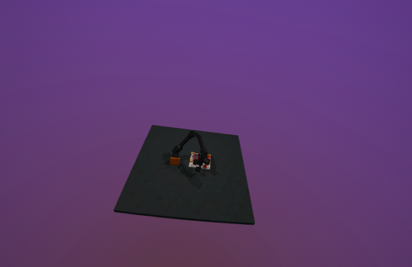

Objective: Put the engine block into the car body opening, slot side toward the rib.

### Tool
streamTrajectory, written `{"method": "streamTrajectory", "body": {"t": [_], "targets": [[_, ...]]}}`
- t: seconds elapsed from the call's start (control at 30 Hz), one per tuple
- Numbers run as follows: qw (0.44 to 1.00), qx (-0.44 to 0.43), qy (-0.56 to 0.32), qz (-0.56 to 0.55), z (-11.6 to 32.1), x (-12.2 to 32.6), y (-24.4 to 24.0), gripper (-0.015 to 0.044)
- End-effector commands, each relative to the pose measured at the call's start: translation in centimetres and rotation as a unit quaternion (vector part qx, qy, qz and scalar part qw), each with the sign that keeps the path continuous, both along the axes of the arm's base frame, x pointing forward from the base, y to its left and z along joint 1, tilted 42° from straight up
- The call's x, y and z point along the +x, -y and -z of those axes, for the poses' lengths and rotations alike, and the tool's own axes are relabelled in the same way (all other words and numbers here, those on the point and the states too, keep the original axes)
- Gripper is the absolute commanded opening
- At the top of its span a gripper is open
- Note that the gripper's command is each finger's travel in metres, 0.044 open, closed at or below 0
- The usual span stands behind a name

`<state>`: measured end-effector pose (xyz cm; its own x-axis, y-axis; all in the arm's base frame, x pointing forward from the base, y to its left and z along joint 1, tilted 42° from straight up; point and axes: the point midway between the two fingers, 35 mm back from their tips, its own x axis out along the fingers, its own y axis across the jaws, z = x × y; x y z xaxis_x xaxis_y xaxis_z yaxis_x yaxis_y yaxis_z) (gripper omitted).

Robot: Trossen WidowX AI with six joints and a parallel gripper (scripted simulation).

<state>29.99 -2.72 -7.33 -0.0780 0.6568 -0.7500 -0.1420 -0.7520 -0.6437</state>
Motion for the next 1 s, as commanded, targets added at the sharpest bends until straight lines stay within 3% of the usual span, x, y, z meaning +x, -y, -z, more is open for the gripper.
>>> {"method": "streamTrajectory", "body": {"t": [0.0, 0.03, 0.4, 0.6, 0.73, 0.97], "targets": [[1.000, 0.004, -0.005, 0.002, 0.5, -0.2, -0.4, 0.0440], [1.000, 0.004, -0.005, 0.002, 0.5, -0.3, -0.4, 0.0440], [1.000, 0.004, -0.005, 0.002, 0.5, -0.3, -0.4, 0.0151], [1.000, 0.004, -0.005, 0.002, 0.5, -0.3, -0.4, 0.0111], [1.000, 0.003, -0.005, 0.002, 0.2, -0.1, -0.1, 0.0006], [1.000, 0.002, -0.005, 0.003, -1.2, 0.4, 1.4, 0.0000]]}}
